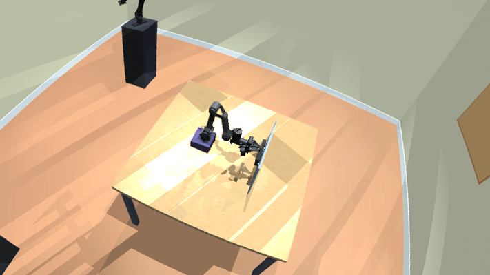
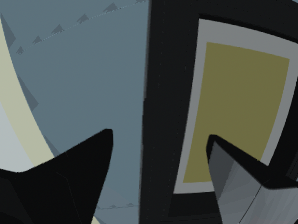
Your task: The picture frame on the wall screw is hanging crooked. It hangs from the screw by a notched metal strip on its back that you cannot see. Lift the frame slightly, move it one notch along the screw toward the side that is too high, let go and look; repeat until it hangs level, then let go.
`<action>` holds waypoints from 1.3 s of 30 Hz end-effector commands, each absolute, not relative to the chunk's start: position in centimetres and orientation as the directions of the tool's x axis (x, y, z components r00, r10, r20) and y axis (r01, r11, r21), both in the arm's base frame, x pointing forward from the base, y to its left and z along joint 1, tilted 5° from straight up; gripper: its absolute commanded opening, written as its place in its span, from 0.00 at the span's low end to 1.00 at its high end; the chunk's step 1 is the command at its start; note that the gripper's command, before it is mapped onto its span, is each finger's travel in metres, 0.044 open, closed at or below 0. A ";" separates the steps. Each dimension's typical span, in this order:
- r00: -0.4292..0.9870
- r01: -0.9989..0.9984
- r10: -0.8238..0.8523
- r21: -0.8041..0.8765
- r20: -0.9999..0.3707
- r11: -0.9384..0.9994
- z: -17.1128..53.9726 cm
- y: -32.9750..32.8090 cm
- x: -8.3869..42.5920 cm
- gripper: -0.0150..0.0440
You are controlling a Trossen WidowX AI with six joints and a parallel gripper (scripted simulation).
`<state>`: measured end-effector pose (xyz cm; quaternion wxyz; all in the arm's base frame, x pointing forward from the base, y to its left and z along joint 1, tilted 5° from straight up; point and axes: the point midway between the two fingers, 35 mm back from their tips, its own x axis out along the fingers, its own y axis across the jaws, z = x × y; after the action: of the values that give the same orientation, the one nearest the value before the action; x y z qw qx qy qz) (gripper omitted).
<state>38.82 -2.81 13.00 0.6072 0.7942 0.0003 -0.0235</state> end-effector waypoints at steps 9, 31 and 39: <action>0.999 0.032 -0.031 0.963 -0.042 -0.268 12.8 -2.9 38.8 0.43; 0.999 0.032 -0.031 0.963 -0.042 -0.268 13.0 -2.9 38.8 0.25; 0.999 0.032 -0.031 0.963 -0.042 -0.268 13.3 -2.9 38.8 0.25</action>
<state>38.85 -2.84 13.05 0.6067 0.7945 0.0015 -0.0259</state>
